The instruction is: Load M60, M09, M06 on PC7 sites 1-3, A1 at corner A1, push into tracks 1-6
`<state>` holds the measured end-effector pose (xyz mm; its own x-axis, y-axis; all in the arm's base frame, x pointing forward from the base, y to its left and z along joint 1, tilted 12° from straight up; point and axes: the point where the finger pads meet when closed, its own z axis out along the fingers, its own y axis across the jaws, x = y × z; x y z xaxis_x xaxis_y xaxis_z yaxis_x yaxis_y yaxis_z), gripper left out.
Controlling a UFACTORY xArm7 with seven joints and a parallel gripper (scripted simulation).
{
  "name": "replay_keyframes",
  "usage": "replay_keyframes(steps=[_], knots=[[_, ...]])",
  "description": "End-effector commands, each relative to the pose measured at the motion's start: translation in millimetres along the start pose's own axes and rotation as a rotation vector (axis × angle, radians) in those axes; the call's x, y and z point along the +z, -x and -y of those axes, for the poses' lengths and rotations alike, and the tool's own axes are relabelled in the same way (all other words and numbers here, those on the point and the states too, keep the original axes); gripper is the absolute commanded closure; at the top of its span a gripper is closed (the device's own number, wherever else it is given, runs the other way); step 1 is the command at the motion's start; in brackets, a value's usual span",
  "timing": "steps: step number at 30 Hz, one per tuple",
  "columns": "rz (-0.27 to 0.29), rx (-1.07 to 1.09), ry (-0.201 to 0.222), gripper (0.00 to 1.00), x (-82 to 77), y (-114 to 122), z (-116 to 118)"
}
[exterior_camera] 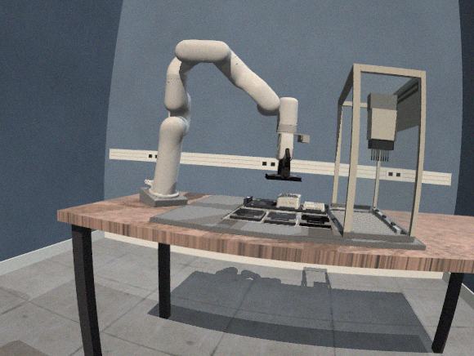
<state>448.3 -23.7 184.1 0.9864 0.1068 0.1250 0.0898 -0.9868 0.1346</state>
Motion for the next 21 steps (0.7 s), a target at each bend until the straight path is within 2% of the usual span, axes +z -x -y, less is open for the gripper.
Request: replay_keyframes(steps=[1,6,14,16,21], knots=[[-0.010,0.114,0.022,1.00,-1.6,5.5,13.4],[-0.012,0.281,0.021,1.00,-0.9,16.6,35.9],[-0.012,0.282,0.021,1.00,0.2,34.4,71.8],[-0.012,0.282,0.021,1.00,0.2,34.4,71.8],[-0.012,0.282,0.021,1.00,0.9,45.5,94.2]])
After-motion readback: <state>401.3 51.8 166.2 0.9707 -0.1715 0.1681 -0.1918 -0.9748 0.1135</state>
